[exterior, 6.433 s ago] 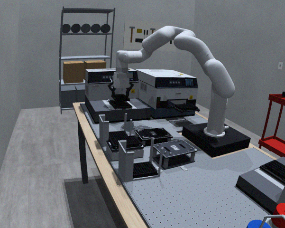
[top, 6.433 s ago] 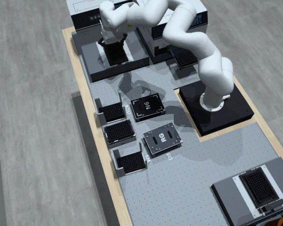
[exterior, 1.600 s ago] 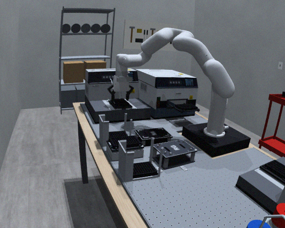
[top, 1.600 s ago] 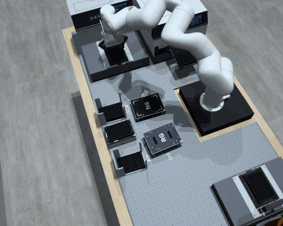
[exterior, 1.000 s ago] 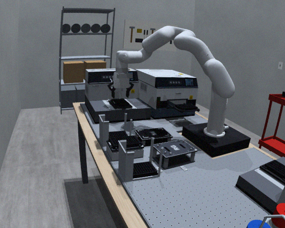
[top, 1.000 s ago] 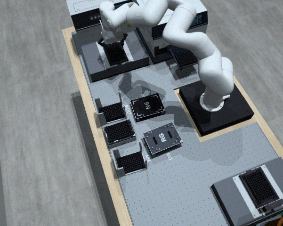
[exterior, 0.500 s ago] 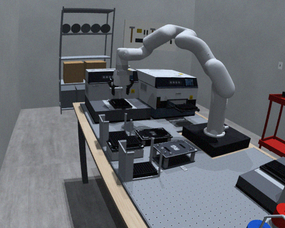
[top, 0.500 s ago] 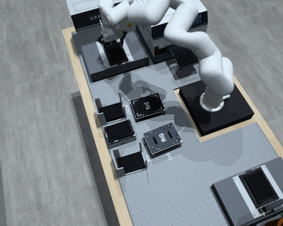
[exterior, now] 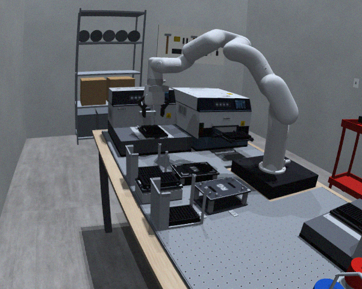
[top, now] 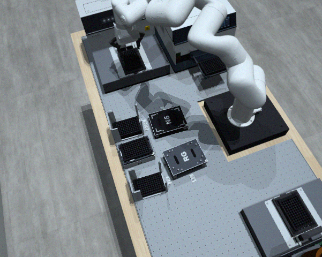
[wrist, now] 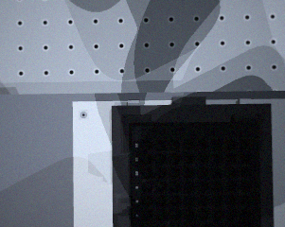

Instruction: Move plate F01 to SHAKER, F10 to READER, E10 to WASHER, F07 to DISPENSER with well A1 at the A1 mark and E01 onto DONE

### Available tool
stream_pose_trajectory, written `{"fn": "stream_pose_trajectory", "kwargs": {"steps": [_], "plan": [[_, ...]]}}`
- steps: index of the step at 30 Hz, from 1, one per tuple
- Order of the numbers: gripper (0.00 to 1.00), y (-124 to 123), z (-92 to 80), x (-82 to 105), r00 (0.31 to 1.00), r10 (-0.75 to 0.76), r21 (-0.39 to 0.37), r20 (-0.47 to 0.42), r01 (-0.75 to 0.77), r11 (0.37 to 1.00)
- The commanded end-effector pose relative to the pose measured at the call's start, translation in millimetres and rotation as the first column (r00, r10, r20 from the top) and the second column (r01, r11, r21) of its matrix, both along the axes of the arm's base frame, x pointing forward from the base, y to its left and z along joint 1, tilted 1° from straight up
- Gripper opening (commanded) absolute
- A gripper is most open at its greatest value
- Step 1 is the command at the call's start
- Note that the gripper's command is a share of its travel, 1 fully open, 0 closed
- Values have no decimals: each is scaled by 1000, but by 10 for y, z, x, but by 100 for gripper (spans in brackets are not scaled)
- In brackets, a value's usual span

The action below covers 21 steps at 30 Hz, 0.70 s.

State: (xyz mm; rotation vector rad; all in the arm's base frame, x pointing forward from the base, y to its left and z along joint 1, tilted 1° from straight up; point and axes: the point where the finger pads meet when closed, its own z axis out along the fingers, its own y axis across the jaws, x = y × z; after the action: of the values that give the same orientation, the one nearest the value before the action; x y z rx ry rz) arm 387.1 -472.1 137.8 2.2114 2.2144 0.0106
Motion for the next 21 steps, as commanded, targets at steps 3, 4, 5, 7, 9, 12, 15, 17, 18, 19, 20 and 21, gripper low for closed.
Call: {"fn": "stream_pose_trajectory", "kwargs": {"steps": [3,4,5,7,9,12,15,17,18,19,20,21], "plan": [[100,-12,99,6,1000,0,-4,4,0,1000],[100,-12,99,6,1000,0,-4,4,0,1000],[100,-11,111,5,1000,0,-4,4,0,1000],[100,-11,139,5,1000,0,-4,4,0,1000],[100,-11,165,5,1000,0,-4,4,0,1000],[100,-11,205,4,1000,0,-4,4,0,1000],[100,-11,245,4,1000,0,-4,4,0,1000],[100,-11,272,3,1000,0,-4,4,0,1000],[100,-11,285,3,1000,0,-4,4,0,1000],[100,-10,299,3,1000,0,-4,4,0,1000],[100,-10,299,3,1000,0,-4,4,0,1000],[100,-10,299,3,1000,0,-4,4,0,1000]]}}
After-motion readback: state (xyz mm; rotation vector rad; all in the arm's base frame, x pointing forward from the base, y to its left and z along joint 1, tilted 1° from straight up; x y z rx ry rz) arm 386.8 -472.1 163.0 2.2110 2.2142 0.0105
